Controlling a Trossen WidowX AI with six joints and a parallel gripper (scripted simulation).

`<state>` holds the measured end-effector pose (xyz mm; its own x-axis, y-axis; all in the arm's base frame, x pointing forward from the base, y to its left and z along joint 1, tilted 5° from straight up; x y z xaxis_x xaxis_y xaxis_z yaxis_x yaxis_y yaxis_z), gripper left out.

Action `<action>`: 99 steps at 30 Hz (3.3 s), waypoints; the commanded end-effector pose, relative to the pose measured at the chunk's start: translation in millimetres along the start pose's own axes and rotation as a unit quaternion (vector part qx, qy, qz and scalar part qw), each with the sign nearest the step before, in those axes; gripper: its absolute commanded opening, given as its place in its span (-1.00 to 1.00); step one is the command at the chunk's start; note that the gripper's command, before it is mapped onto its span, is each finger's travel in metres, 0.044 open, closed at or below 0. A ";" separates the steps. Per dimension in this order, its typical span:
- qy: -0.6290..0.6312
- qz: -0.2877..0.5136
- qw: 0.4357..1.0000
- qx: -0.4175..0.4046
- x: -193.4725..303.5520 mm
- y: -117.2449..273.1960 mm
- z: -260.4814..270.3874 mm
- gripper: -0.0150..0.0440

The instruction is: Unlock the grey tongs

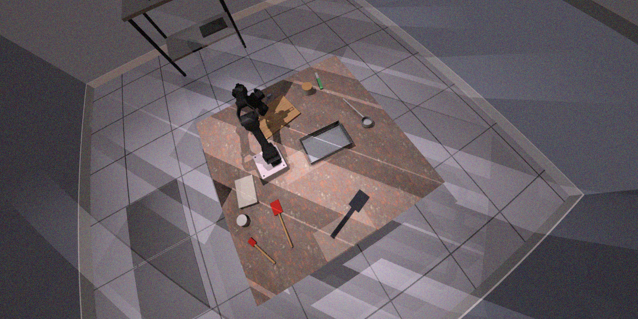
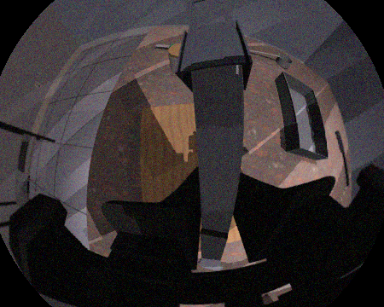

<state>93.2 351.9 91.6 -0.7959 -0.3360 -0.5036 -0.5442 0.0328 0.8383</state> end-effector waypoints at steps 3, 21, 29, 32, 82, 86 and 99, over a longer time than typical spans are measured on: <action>0.003 0.088 0.996 -0.019 -2.3 -10.5 2.6 -1.00; -0.003 0.244 0.966 -0.081 -6.8 -23.1 6.3 -1.00; -0.003 0.244 0.966 -0.081 -5.1 -26.6 7.4 -1.00; -0.003 0.244 0.966 -0.081 -3.1 -30.9 8.6 -1.00; -0.003 0.244 0.966 -0.081 33.0 -96.1 19.3 -1.00; -0.006 0.243 0.967 -0.079 31.9 -95.1 19.0 -0.73; -0.006 0.243 0.967 -0.079 31.9 -95.1 19.0 0.42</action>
<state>114.4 355.9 -8.5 -0.9508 -0.3066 -0.0444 -0.0596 0.0404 0.9974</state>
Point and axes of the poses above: the point midway between the two fingers, 35 mm back from their tips, its own y axis back along the fingers, its own z axis across the jaws, x = y × z, the point moved 1 cm from there along y, back along the fingers, and after that the axes turned 8 degrees about y, right-handed, at the moved point
